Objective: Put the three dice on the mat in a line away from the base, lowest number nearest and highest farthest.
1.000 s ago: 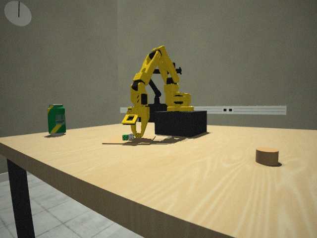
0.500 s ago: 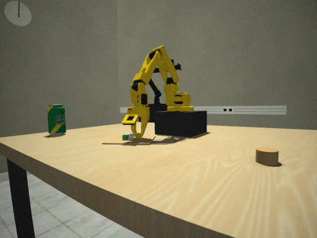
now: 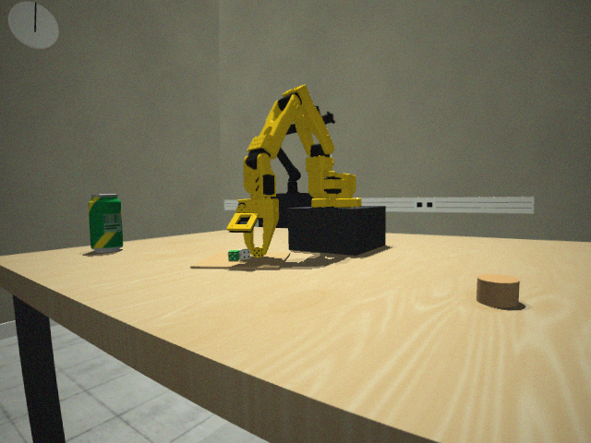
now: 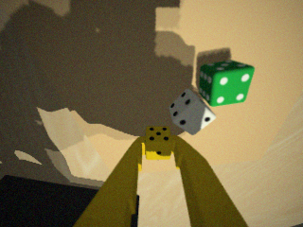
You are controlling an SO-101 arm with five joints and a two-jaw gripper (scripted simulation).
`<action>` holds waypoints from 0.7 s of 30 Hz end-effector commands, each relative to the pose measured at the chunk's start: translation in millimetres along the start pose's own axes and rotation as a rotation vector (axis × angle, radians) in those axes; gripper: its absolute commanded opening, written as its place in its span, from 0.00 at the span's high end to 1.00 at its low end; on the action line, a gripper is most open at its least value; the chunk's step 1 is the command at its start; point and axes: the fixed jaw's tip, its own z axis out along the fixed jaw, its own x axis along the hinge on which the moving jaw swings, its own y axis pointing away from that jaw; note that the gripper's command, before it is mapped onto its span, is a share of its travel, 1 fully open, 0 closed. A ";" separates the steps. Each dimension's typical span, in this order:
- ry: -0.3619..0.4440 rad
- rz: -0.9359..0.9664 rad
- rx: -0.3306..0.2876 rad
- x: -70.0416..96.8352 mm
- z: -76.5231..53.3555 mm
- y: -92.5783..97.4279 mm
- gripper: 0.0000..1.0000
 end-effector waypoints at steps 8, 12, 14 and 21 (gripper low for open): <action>-0.003 0.001 0.000 -1.9 1.6 0.7 0.83; -0.004 0.000 0.001 -1.9 1.6 0.7 0.78; -0.004 0.000 0.001 -1.9 1.6 0.7 0.76; -0.004 0.000 0.001 -1.9 1.6 0.7 0.73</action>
